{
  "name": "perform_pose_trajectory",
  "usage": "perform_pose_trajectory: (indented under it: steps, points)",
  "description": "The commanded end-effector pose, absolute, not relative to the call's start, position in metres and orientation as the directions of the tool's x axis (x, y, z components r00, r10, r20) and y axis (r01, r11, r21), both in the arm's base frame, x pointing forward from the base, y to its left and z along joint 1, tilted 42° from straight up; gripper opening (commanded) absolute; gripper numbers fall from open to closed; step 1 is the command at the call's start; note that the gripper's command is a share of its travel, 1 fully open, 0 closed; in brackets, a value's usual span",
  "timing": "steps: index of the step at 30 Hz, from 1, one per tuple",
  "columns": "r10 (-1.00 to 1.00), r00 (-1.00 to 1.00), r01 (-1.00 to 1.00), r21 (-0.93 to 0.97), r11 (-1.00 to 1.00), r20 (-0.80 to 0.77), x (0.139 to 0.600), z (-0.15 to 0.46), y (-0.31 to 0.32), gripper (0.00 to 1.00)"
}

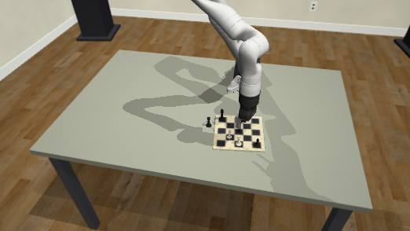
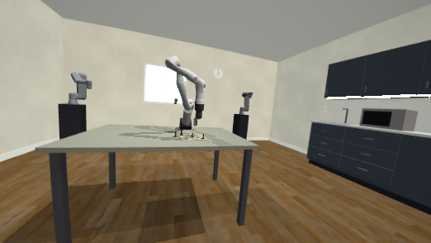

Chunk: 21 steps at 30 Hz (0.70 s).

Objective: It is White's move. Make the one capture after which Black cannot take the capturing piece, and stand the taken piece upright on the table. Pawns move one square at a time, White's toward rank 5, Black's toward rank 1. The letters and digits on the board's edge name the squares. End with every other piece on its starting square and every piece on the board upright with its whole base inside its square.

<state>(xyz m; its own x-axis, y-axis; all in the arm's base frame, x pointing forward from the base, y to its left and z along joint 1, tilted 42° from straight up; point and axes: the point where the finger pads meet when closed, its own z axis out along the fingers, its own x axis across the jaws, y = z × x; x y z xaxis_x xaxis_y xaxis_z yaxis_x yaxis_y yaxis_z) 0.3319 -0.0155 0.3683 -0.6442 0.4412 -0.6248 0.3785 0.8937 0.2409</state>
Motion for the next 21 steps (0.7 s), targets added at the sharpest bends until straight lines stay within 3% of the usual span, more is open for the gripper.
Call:
perform_pose_trajectory:
  steps: [1, 21]
  points:
    - [0.441, -0.644, 0.378, 0.241, 0.894, -0.625, 0.332, 0.369, -0.015, 0.79]
    - [0.419, -0.655, 0.364, 0.224, 0.904, -0.628, 0.342, 0.358, -0.017, 0.79]
